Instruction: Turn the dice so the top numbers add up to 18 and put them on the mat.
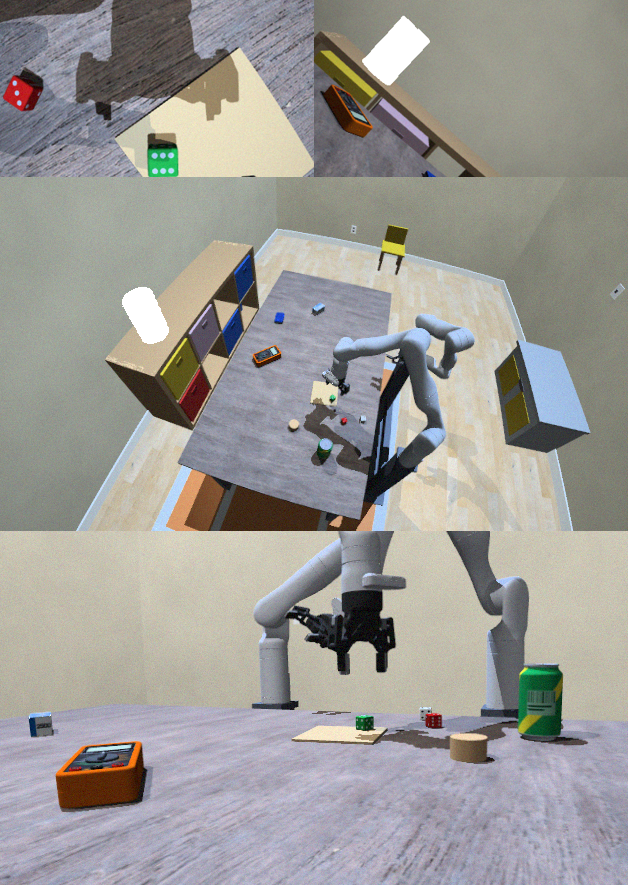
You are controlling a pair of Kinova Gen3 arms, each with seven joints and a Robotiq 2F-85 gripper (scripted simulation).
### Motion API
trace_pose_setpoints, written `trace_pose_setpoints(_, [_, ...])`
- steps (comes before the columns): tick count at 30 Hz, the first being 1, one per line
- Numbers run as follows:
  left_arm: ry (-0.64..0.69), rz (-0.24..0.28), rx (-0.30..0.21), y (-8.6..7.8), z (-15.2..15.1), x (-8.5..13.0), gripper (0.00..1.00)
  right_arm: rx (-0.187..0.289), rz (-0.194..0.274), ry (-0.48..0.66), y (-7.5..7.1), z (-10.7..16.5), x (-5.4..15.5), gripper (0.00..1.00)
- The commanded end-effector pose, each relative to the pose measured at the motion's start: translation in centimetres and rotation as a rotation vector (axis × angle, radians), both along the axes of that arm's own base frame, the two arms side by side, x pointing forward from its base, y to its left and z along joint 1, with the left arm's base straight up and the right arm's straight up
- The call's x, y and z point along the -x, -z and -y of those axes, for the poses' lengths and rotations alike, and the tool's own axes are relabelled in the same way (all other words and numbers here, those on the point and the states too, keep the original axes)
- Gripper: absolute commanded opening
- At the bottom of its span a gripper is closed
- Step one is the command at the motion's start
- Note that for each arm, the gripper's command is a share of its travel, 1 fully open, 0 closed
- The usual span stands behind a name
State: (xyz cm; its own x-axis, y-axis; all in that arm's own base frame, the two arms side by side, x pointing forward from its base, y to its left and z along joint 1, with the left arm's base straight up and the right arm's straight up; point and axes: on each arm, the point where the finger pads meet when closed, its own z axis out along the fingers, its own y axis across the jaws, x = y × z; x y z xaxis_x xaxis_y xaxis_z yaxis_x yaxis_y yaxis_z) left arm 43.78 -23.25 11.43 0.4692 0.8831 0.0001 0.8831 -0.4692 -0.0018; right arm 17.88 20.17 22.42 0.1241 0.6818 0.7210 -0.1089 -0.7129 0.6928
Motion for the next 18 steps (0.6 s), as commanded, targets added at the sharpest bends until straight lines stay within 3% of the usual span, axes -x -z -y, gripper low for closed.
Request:
trace_pose_setpoints(1, [0.003,0.001,0.001,-0.1,0.0,0.0,1.000,-0.001,0.000,0.000,0.0,0.0,0.0,1.000])
trace_pose_setpoints(11, [0.120,-0.001,0.002,0.1,-1.2,2.3,1.000,-0.001,0.000,0.000,0.0,0.0,0.0,1.000])
trace_pose_setpoints(18, [0.363,-0.004,0.003,0.4,-3.3,7.2,1.000,-0.001,0.000,0.000,0.0,0.0,0.0,1.000])
